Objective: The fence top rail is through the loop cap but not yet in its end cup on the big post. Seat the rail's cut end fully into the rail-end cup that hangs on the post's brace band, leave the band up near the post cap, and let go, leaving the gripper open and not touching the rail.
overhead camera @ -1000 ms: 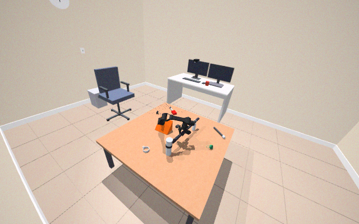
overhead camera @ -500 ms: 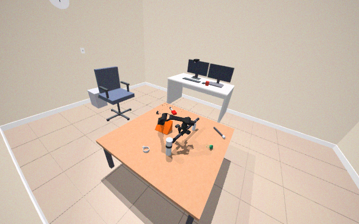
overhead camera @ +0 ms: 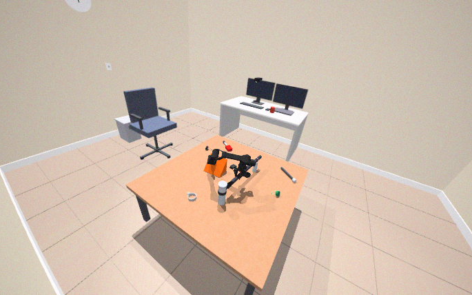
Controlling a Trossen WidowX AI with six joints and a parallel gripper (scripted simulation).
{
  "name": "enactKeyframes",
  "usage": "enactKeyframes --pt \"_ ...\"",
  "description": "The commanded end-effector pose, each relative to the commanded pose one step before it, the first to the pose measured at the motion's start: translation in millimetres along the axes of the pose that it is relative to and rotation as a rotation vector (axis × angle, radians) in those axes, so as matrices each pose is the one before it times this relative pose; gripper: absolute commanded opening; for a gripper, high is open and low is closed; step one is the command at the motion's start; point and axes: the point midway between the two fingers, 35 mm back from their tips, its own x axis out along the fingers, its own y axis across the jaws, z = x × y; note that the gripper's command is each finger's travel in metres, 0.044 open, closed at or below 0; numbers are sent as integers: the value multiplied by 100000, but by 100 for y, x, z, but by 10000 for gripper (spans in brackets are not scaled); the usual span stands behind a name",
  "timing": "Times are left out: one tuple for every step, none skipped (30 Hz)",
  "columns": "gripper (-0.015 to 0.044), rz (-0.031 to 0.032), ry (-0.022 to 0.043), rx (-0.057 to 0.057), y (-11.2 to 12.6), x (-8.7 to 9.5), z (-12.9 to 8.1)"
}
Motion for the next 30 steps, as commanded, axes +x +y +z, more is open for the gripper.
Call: enactKeyframes --pt "0 -2117 395 2654 -281 -122 -987" --pt "0 1 5 -3 48 31 -67" --pt "0 2 4 -3 52 18 -69" --pt "0 2 4 -4 54 15 -71" --pt "0 1 3 -3 41 19 -62" --pt "0 1 4 -2 30 29 -65" --pt "0 0 4 -1 21 37 -72" --pt "0 0 4 -1 13 38 -79" --pt "0 0 4 -1 8 32 -83" --pt "0 0 4 -1 7 23 -86" --pt "0 0 4 -1 7 17 -85" --pt "0 0 4 -1 10 19 -83" --pt "0 0 4 -1 12 25 -78" --pt "0 0 4 -1 14 31 -74" --pt "0 0 4 -1 16 34 -76" --pt "0 0 4 -1 17 29 -79" --pt "0 0 4 -1 16 19 -82" --pt "0 0 4 -1 14 11 -84" --pt "0 0 4 -1 9 8 -83" --pt "0 0 3 0 2 11 -74" --pt "0 0 4 0 -5 20 -72" --pt "0 -1 4 1 -13 26 -63" --pt "0 -1 4 1 -22 31 -73" --pt "0 1344 -536 -1056 59 184 801" --pt "0 0 0 0 0 0 0" --pt "0 0 0 0 0 0 0" --pt "0 0 0 0 0 0 0" --pt "0 0 0 0 0 0 0" --pt "0 0 0 0 0 0 0" --pt "0 0 0 0 0 0 0"
